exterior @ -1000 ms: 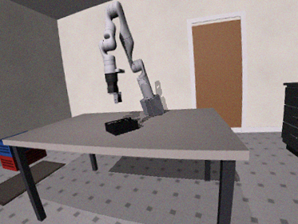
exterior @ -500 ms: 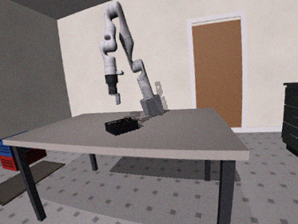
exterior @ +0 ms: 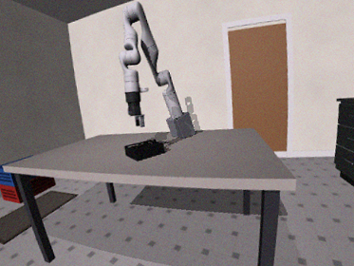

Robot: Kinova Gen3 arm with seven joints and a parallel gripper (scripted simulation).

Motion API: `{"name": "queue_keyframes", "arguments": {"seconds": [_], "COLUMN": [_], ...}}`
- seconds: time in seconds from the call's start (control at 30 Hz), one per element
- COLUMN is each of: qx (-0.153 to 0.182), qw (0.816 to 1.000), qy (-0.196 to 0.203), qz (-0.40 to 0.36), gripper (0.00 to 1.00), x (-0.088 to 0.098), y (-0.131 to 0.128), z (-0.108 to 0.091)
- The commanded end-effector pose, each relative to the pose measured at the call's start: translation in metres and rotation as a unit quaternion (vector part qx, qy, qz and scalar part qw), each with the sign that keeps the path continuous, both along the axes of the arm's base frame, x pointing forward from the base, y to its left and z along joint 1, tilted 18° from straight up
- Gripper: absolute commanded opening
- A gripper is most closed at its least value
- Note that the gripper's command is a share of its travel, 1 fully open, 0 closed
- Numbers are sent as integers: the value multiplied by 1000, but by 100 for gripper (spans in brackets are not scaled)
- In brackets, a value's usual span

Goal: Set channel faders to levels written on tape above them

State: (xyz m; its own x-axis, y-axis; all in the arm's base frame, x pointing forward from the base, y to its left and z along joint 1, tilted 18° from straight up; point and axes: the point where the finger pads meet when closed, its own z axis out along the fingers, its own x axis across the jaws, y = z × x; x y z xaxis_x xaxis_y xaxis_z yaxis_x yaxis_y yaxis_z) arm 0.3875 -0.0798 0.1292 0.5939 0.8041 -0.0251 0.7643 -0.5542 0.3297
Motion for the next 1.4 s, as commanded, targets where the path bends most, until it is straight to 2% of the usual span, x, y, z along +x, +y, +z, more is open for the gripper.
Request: {"name": "queue_keyframes", "arguments": {"seconds": [0.0, 0.03, 0.23, 0.37, 0.53, 0.6, 0.87, 1.1, 1.17, 1.37], "qx": [-3, -3, -39, -61, -86, -86, -118, -139, -139, -151], "qw": [1000, 1000, 987, 968, 933, 933, 863, 801, 801, 757], "qy": [10, 10, 40, 60, 81, 81, 108, 122, 122, 129], "qz": [17, 17, 149, 236, 339, 339, 479, 570, 570, 623], "gripper": [100, 100, 100, 100, 100, 100, 100, 100, 100, 100], "x": [-2, -2, -1, 1, 5, 5, 12, 19, 19, 23], "y": [-5, -5, -11, -15, -20, -20, -24, -26, -26, -26], "z": [-4, -4, -12, -17, -23, -23, -31, -37, -37, -40]}}
